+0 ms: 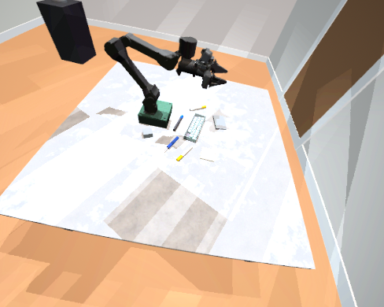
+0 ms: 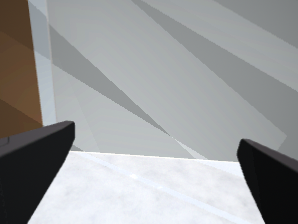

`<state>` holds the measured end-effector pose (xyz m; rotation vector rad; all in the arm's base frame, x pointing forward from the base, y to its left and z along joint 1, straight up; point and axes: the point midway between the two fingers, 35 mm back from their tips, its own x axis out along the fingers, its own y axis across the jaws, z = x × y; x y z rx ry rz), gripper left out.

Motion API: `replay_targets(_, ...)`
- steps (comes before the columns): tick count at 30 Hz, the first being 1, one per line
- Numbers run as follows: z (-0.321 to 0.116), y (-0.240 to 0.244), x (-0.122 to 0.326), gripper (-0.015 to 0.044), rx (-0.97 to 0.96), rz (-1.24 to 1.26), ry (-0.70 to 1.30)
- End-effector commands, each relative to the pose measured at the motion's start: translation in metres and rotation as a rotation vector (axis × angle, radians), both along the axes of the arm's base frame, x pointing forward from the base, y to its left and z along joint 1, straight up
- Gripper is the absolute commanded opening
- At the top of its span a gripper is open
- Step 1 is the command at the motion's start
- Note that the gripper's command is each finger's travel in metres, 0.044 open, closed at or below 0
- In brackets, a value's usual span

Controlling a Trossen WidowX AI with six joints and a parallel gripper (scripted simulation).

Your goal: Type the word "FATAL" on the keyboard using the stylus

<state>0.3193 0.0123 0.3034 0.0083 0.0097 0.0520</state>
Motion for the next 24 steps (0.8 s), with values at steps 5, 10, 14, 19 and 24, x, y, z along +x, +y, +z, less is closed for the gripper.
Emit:
replay_targets(5, -0.054, 0.017, 0.022, 0.0309, 0.044, 0.034, 0.252)
replay_targets(10, -0.133, 0.041, 0.031, 0.0177, 0.086, 0.052, 0.628)
replay_targets(14, -0.195, 0.057, 0.019, 0.0072, 0.099, 0.029, 0.950)
replay_targets(19, -0.259, 0.071, -0.015, 0.0000, 0.070, -0.048, 1.344)
replay_targets(24, -0.282, 0.075, -0.037, 0.0000, 0.036, -0.107, 1.530)
